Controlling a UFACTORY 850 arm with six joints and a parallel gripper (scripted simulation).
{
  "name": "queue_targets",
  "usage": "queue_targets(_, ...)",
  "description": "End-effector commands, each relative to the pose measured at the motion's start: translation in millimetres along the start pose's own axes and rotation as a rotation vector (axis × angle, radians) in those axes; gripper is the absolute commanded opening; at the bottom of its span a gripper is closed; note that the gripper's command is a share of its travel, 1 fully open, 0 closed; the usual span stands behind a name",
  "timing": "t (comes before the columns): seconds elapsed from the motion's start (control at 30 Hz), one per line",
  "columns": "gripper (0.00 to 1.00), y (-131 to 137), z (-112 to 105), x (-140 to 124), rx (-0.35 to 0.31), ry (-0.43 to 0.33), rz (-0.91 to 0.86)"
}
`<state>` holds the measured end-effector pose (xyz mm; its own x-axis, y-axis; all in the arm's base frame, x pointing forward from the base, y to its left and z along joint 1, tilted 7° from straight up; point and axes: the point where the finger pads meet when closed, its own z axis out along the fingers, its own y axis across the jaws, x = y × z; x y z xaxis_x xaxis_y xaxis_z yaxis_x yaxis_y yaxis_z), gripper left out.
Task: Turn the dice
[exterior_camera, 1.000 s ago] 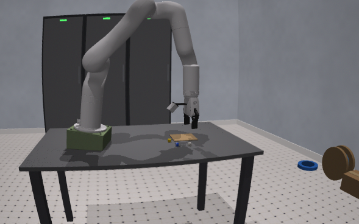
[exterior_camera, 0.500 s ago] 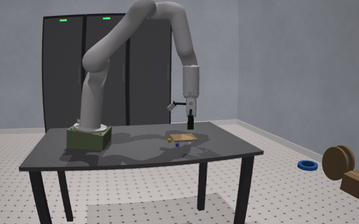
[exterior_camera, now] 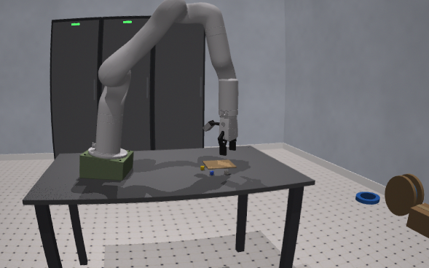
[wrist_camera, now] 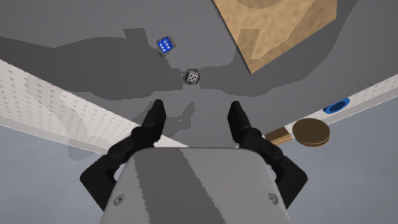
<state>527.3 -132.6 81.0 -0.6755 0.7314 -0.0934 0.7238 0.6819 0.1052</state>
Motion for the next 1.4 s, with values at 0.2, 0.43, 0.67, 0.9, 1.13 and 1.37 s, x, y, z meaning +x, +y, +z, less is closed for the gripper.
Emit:
queue_targets(0.2,1.0,0.8,1.6,-0.8,0.044,-0.022,0.341)
queue_targets(0.43,1.0,1.0,3.0,-0.8,0.042,-0.026,0.552)
queue_targets(0.67,1.0,1.1,4.2,-0.8,0.04,-0.03,0.725)
queue_targets(0.9,1.0,1.2,5.7,-0.8,0.037,-0.035,0.949)
queue_targets(1.13,1.0,1.4,7.4,-0.8,0.034,-0.04,1.19)
queue_targets(1.37,1.0,1.5,8.5,-0.7,0.031,-0.044,1.358)
